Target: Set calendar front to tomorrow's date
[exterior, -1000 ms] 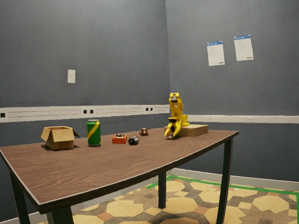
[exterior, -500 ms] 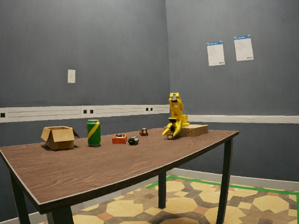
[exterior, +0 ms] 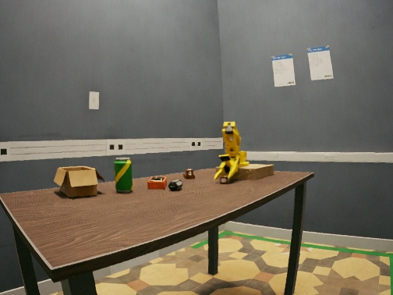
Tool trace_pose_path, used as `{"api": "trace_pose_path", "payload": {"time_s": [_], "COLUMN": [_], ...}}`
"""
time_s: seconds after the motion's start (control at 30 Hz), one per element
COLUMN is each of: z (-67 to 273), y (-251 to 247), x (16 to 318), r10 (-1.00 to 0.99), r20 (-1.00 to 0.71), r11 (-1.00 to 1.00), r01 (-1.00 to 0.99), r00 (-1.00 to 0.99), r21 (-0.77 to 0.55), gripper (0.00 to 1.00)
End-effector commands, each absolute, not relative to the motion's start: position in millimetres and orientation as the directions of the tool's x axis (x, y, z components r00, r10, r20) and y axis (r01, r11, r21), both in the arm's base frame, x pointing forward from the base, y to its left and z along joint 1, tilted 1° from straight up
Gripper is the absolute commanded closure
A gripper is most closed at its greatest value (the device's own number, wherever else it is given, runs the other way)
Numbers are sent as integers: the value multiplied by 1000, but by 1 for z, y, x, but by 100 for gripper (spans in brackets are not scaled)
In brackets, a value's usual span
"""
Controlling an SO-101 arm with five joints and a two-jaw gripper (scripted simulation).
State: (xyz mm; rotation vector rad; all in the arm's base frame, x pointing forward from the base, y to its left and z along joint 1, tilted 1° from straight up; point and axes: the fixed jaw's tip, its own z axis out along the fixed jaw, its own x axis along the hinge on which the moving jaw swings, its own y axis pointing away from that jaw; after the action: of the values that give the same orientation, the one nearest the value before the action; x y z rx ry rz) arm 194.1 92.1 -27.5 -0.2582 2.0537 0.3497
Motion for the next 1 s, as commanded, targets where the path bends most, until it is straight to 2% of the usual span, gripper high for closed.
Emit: {"api": "trace_pose_path", "payload": {"time_s": [0.0,0.07,0.97], "z": [-19,-17,-18], "y": [91,89,89], "x": [186,184,184], "r10": [131,194,195], "r20": [-823,-794,-797], "r11": [926,915,918], "r01": [-230,-185,-179], "r00": [-552,-576,-572], "r21": [301,358,353], "gripper": [64,64,64]}}
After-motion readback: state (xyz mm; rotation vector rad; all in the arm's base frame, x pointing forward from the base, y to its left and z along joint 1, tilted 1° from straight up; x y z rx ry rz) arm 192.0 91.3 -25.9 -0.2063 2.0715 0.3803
